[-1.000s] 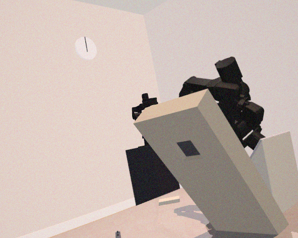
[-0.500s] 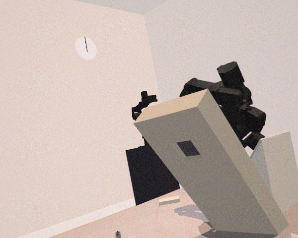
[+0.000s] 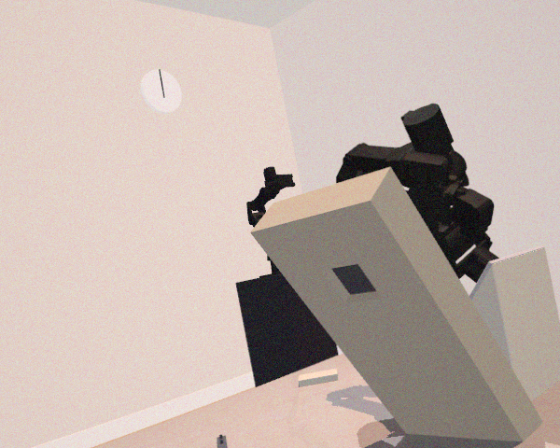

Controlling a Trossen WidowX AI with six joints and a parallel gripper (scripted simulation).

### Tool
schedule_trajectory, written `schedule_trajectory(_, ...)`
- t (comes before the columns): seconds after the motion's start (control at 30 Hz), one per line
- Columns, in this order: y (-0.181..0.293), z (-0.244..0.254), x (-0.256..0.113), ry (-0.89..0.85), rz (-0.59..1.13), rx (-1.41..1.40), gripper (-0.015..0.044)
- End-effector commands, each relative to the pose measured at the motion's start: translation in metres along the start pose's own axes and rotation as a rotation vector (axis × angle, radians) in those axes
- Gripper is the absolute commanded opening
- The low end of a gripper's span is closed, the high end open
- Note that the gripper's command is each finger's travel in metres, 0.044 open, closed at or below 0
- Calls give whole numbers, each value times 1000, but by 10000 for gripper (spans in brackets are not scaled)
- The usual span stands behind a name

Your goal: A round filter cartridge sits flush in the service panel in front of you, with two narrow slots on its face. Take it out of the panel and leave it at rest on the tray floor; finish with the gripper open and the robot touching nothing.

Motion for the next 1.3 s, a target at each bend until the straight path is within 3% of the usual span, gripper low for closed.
schedule_trajectory(0.0,24,-38,-6,11,3,19,98)
schedule_trajectory(0.13,28,-44,-7,11,3,19,98)
schedule_trajectory(0.53,57,-89,-53,17,2,30,413)
schedule_trajectory(0.67,52,-84,-46,-17,-21,235,308)
schedule_trajectory(1.07,28,-54,-18,-256,-1,1239,305)
schedule_trajectory(1.27,20,-43,-11,-347,58,1506,305)
Point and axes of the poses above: the point midway between the two fingers, 35 mm back from their tips, its own x axis out along the fingers, its own z axis across the jaws, y = z × x, the point moved 10 cm from there along -x, back along the fingers, and after that the axes turned 4 degrees about -x, right-handed, at the moved point
